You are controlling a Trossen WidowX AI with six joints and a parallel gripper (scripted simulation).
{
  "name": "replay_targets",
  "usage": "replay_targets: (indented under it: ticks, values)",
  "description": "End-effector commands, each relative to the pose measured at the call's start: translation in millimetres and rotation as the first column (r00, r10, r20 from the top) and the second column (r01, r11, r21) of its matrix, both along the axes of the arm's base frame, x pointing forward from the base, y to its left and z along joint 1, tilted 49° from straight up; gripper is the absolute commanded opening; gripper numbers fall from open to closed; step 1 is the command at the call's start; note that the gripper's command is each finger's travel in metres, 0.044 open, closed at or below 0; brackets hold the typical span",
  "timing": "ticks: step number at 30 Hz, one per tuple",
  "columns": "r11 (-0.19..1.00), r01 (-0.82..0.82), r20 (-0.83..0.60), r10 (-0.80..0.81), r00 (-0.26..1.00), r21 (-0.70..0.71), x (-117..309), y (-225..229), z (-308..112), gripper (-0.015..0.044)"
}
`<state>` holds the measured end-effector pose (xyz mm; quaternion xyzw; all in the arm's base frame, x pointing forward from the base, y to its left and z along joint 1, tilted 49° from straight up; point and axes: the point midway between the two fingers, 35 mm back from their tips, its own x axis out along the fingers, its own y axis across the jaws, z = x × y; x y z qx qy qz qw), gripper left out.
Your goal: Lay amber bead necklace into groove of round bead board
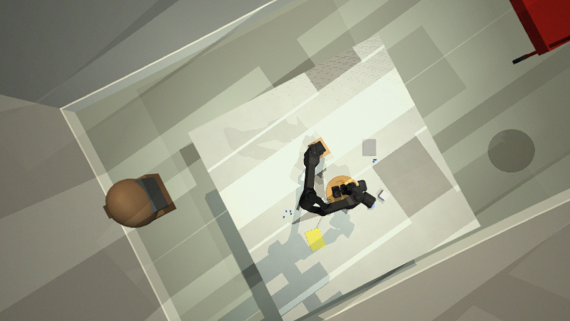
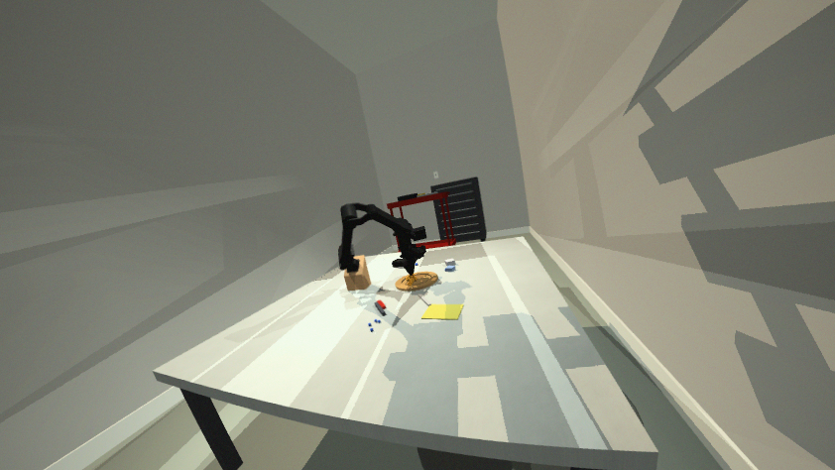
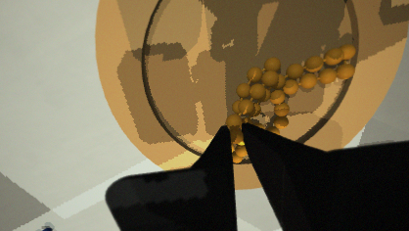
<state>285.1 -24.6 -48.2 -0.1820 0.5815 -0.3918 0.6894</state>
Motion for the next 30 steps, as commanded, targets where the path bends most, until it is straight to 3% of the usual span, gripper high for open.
replay_targets:
  ticks: [1, 16, 30]
  values:
    - [1.0, 0.0, -0.002, 0.0, 1.0, 0.005, 0.7, 6.8, -6.7, 0.0]
    - [1.0, 0.0, -0.002, 0.0, 1.0, 0.005, 0.8, -0.8, -13.3, 0.0]
    - [1.0, 0.0, 0.003, 0.0, 1.0, 0.006, 1.8, 3.2, -9.5, 0.0368]
